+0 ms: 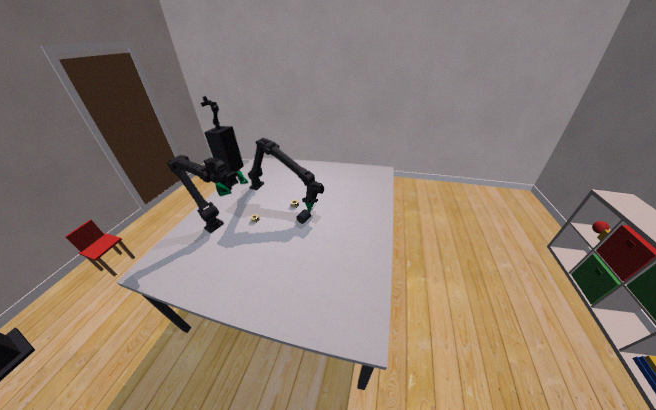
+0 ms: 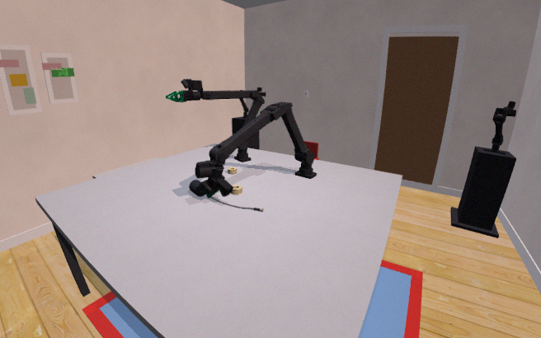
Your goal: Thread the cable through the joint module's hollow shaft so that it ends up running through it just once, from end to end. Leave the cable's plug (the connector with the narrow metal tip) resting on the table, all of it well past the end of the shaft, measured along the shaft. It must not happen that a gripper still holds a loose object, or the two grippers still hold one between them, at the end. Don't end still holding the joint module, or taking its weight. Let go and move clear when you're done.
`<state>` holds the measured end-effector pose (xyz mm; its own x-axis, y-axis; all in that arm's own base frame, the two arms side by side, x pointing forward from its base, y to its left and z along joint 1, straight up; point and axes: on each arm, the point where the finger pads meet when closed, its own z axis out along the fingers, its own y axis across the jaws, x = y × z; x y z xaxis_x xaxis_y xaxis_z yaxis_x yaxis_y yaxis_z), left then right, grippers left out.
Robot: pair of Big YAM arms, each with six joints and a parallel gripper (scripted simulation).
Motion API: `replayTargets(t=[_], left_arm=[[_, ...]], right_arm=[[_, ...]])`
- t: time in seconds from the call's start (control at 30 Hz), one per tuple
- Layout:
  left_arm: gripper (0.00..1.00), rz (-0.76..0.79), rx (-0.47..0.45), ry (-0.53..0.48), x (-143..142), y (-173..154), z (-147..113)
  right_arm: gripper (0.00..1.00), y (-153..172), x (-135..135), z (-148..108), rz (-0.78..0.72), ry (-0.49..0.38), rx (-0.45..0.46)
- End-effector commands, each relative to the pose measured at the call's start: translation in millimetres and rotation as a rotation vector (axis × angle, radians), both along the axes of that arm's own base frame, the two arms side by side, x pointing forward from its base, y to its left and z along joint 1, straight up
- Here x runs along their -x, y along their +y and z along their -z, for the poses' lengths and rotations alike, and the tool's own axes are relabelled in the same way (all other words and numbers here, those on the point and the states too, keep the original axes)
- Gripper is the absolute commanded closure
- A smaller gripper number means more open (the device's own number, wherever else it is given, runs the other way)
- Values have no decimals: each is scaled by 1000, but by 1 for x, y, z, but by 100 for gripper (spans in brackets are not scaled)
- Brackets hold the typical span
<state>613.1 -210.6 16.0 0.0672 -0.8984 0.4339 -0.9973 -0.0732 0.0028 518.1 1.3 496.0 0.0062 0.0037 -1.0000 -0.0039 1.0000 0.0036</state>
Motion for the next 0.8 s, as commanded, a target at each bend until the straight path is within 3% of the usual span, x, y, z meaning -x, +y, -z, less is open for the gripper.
replayTargets(t=[0.0,0.13,0.17,0.23,0.77], left_arm=[[100,0,18,-82,-23,0,-33],[100,0,19,-84,-24,0,-36],[100,0,14,-57,-17,-1,-24],[100,1,22,-87,-28,-14,-42],[100,-3,8,-38,-23,-23,-20]], right_arm=[[0,4,-1,-49,-7,-87,-7],[0,4,-1,-49,-7,-87,-7],[0,4,-1,-49,-7,-87,-7],[0,4,-1,-49,-7,-87,-7],[0,4,-1,-49,-7,-87,-7]])
